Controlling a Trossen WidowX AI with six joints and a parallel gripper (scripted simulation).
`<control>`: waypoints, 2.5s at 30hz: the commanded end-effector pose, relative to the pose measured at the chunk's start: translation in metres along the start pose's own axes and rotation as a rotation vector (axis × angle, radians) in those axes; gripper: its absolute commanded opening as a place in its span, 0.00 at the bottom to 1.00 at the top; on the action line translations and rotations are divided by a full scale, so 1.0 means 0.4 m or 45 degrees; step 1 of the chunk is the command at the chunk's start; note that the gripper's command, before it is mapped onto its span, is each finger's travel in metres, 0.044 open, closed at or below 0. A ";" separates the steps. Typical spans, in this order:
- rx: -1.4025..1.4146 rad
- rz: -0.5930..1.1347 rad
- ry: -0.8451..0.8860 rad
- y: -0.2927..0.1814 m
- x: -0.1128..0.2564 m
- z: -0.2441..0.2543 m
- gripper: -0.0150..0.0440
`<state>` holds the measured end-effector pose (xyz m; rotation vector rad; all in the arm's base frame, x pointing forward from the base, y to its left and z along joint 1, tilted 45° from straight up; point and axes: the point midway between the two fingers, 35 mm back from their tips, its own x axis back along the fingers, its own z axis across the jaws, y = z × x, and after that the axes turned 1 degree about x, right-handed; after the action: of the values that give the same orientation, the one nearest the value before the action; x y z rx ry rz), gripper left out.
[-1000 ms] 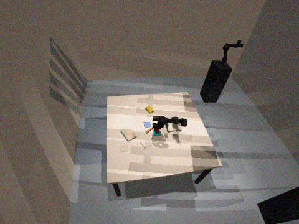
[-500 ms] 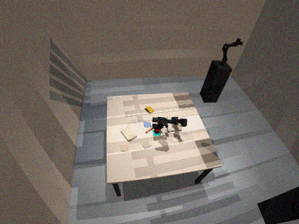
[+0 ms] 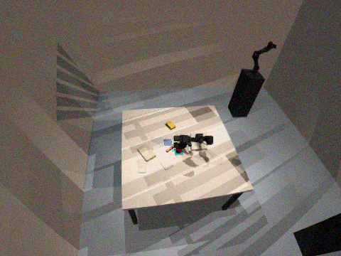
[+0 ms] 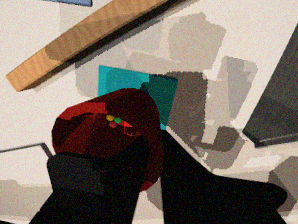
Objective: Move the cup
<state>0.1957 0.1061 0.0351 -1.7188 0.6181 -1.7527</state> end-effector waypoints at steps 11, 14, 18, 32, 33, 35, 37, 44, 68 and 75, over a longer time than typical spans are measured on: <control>0.000 0.001 -0.001 -0.001 -0.007 -0.002 0.25; 0.000 0.001 -0.001 -0.001 -0.007 -0.002 0.25; 0.000 0.001 -0.001 -0.001 -0.007 -0.002 0.34; -0.002 0.000 -0.002 0.000 0.002 -0.001 0.47; -0.002 -0.001 -0.002 0.001 0.005 0.000 0.47; -0.002 -0.001 -0.002 0.001 0.010 0.000 0.47; -0.003 -0.002 -0.002 0.002 0.015 0.000 0.47; -0.005 -0.004 -0.003 0.004 0.033 0.000 0.47; -0.012 -0.002 -0.006 0.008 0.095 -0.005 0.47; -0.014 0.000 -0.007 0.009 0.111 -0.010 0.47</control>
<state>0.1909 0.0754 0.0602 -1.7402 0.6379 -1.7376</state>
